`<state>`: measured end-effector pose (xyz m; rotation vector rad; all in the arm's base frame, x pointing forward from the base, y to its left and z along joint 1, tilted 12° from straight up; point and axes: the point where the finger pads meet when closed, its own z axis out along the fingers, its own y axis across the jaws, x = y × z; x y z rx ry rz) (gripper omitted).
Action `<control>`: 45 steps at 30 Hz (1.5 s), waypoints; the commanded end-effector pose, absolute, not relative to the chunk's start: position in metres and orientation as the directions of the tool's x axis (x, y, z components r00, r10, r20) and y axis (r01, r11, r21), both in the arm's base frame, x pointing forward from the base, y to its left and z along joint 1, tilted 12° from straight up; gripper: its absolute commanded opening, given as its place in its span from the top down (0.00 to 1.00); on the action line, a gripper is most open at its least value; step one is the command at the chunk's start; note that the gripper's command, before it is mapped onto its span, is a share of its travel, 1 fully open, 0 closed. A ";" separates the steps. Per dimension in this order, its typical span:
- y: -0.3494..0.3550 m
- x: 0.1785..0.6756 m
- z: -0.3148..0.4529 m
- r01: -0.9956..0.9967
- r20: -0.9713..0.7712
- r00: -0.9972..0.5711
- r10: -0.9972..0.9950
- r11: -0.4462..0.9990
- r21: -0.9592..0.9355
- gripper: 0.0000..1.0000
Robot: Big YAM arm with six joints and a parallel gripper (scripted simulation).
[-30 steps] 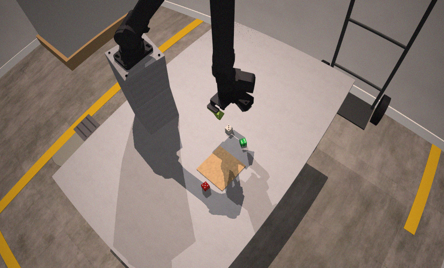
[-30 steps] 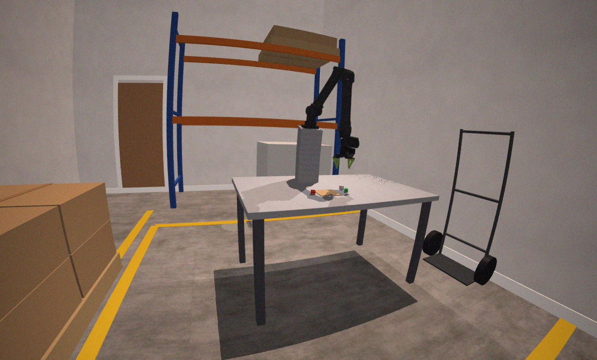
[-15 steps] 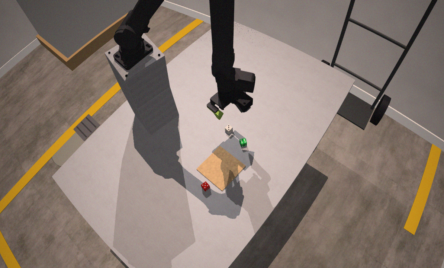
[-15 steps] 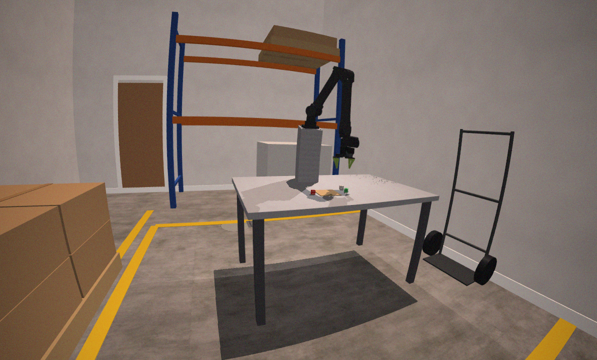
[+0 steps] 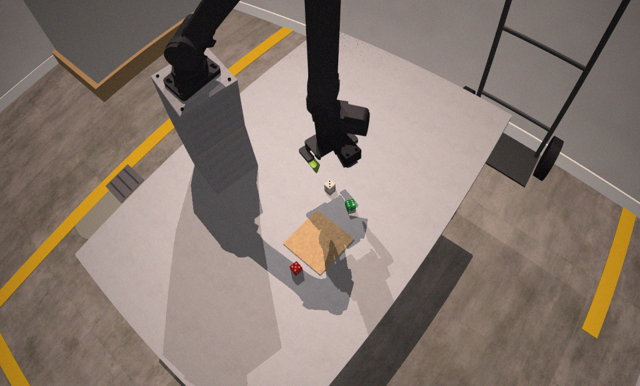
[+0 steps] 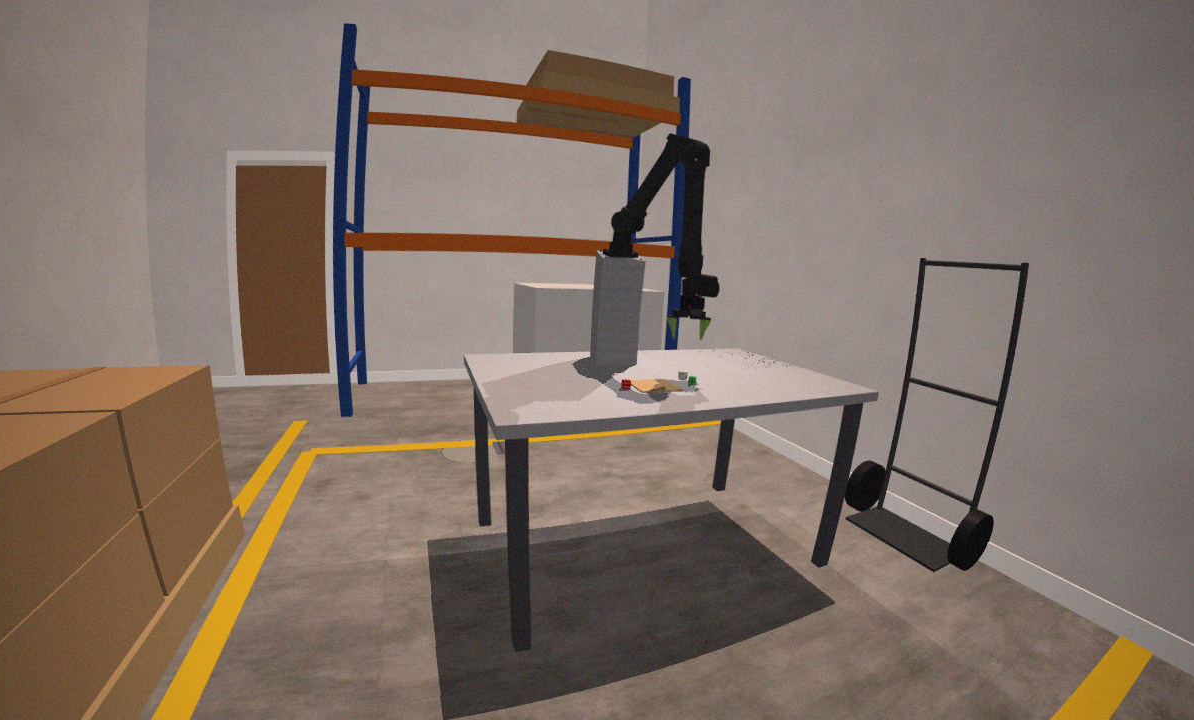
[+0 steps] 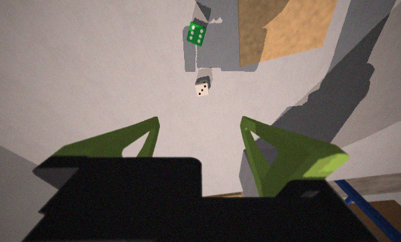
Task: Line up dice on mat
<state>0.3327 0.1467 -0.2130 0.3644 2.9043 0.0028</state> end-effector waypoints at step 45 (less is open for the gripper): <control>0.139 0.337 -0.268 0.976 -0.015 0.084 0.996 -0.079 0.202 0.00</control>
